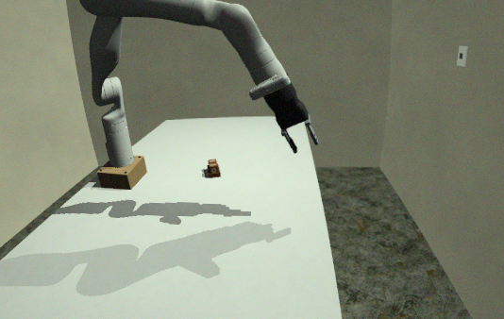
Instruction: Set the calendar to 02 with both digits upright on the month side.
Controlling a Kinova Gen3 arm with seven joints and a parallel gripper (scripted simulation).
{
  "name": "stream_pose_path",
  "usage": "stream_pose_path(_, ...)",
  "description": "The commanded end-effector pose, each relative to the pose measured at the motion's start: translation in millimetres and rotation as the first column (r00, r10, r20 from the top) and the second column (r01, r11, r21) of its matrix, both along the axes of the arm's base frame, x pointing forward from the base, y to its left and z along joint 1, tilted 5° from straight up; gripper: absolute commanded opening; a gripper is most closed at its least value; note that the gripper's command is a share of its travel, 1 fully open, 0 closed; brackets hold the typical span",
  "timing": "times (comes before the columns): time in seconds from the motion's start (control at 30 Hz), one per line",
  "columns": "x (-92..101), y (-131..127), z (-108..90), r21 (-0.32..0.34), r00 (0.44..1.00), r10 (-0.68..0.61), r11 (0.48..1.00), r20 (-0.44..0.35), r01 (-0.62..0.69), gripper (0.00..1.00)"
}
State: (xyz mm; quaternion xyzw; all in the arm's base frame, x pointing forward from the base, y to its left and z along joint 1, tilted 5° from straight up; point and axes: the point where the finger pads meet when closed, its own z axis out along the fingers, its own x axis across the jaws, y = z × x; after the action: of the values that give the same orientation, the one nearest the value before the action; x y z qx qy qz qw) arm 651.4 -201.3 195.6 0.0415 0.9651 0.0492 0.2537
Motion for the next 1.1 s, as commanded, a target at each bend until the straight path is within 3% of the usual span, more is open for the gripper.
stream_pose_path(0.0,-8.9,50.7,-1.1,-0.011,0.998,0.065,0.998,-0.028,-0.065,1.00)
stream_pose_path(0.03,-21.8,74.7,-8.2,-0.011,0.994,0.089,0.996,-0.058,-0.089,1.00)
stream_pose_path(0.13,-35.7,96.9,-15.2,-0.012,0.990,0.111,0.994,-0.089,-0.113,1.00)
stream_pose_path(0.2,-66.0,136.0,-28.3,-0.018,0.977,0.153,0.987,-0.148,-0.157,1.00)
stream_pose_path(0.3,-81.9,152.8,-34.3,-0.022,0.969,0.171,0.984,-0.176,-0.177,1.00)
stream_pose_path(0.33,-98.1,167.8,-40.0,-0.028,0.961,0.187,0.980,-0.204,-0.197,1.00)
stream_pose_path(0.4,-98.1,167.8,-40.0,-0.028,0.961,0.187,0.980,-0.204,-0.197,1.00)
stream_pose_path(0.53,-161.4,210.8,-58.9,-0.057,0.924,0.237,0.962,-0.301,-0.265,1.00)
stream_pose_path(0.57,-161.4,210.8,-58.9,-0.057,0.924,0.237,0.962,-0.301,-0.265,1.00)
stream_pose_path(0.7,-215.8,231.9,-71.7,-0.091,0.888,0.263,0.944,-0.376,-0.318,1.00)
stream_pose_path(0.83,-255.9,239.5,-79.3,-0.122,0.862,0.274,0.927,-0.427,-0.355,1.00)
stream_pose_path(0.9,-270.2,240.7,-81.6,-0.135,0.852,0.276,0.920,-0.444,-0.368,1.00)
stream_pose_path(0.97,-270.2,240.7,-81.6,-0.135,0.852,0.276,0.920,-0.444,-0.368,1.00)
stream_pose_path(1.07,-284.7,241.1,-83.7,-0.148,0.843,0.277,0.912,-0.462,-0.382,1.00)
